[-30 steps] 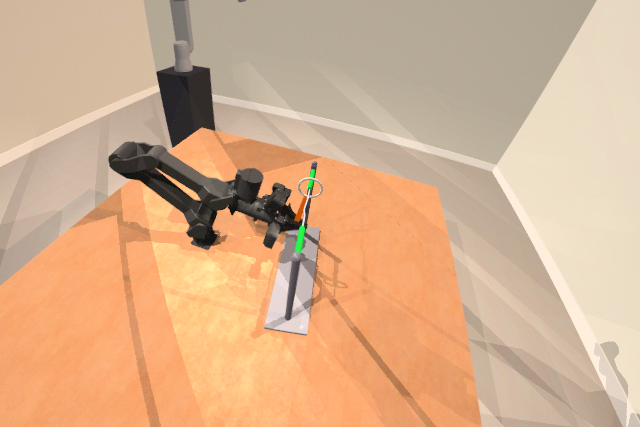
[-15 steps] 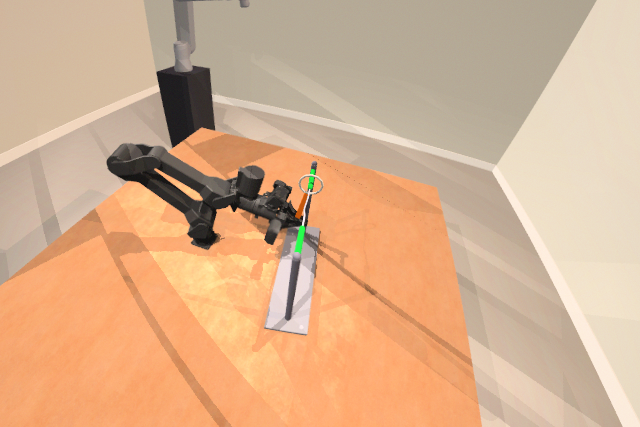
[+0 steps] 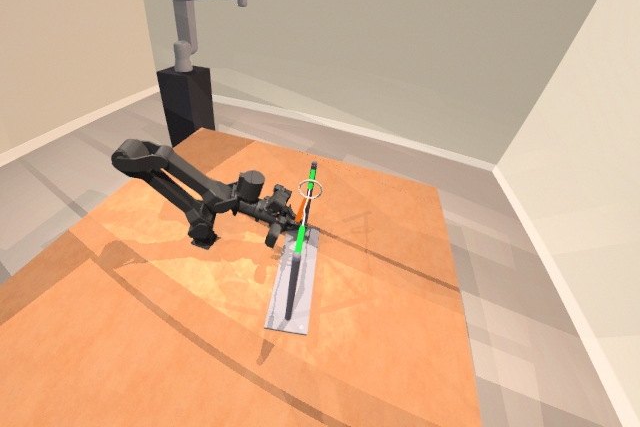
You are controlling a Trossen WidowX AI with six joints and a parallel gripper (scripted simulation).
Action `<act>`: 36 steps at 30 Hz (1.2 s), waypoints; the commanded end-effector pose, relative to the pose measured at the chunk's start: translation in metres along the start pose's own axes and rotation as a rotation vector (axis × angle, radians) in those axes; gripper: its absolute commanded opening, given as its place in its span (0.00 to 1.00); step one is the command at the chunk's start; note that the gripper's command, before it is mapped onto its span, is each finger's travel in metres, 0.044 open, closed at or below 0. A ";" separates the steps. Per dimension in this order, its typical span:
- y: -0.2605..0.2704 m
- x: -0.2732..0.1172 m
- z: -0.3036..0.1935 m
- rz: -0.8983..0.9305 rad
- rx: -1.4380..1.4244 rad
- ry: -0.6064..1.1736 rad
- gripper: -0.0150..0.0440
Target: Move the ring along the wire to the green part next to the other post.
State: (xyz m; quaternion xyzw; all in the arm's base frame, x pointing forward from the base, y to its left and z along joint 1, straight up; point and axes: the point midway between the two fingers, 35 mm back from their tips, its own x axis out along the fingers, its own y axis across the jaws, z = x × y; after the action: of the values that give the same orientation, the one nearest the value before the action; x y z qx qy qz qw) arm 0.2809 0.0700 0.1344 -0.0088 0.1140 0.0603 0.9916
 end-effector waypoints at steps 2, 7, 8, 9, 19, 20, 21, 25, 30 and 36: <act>0.000 0.000 -0.002 -0.003 0.005 -0.004 0.00; 0.000 0.000 -0.002 -0.003 0.005 -0.004 0.00; 0.000 0.000 -0.002 -0.003 0.005 -0.004 0.00; 0.000 0.000 -0.002 -0.003 0.005 -0.004 0.00; 0.000 0.000 -0.002 0.000 0.001 -0.003 0.04; 0.000 0.000 -0.002 0.000 0.001 -0.003 0.09; 0.000 0.000 -0.002 0.000 0.001 -0.003 0.13; 0.000 0.000 -0.002 0.000 0.001 -0.003 0.31; 0.000 0.000 -0.001 0.000 0.001 -0.003 0.53; 0.001 -0.007 0.000 0.000 0.002 -0.002 0.53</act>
State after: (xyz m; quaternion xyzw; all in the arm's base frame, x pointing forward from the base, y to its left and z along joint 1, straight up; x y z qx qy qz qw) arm 0.2778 0.0699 0.1337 -0.0096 0.1144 0.0606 0.9915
